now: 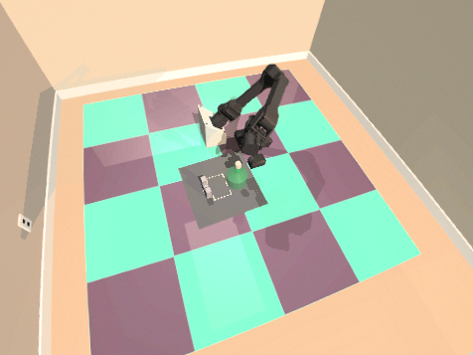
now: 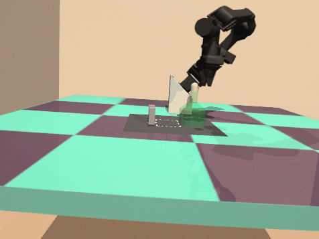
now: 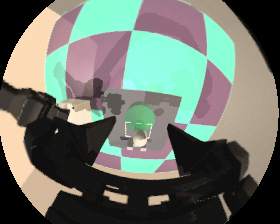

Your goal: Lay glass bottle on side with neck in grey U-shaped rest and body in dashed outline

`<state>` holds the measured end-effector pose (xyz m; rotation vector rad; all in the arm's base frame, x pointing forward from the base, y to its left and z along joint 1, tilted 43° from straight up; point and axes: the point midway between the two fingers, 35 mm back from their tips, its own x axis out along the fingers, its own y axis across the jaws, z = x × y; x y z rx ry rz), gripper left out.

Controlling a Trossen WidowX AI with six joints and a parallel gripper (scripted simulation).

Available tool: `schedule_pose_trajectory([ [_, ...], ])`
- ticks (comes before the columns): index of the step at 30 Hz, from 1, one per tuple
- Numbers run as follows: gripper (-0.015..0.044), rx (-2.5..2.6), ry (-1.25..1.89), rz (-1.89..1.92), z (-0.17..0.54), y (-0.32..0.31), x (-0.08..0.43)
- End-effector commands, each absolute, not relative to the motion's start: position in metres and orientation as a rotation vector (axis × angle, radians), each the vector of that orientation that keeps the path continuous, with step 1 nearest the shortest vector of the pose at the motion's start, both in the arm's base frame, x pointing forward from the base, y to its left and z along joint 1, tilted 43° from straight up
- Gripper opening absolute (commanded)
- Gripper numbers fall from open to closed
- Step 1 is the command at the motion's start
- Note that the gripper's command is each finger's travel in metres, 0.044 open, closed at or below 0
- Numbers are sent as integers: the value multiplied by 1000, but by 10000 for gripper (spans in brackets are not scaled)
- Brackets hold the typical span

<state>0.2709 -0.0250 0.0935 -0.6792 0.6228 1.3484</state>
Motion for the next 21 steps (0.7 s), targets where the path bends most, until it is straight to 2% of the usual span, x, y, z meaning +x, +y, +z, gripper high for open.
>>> schedule_pose_trajectory([
  [1, 440, -671, 609, 1411, 91, -20, 273],
  [21, 440, -672, 612, 1410, 74, -39, 274],
])
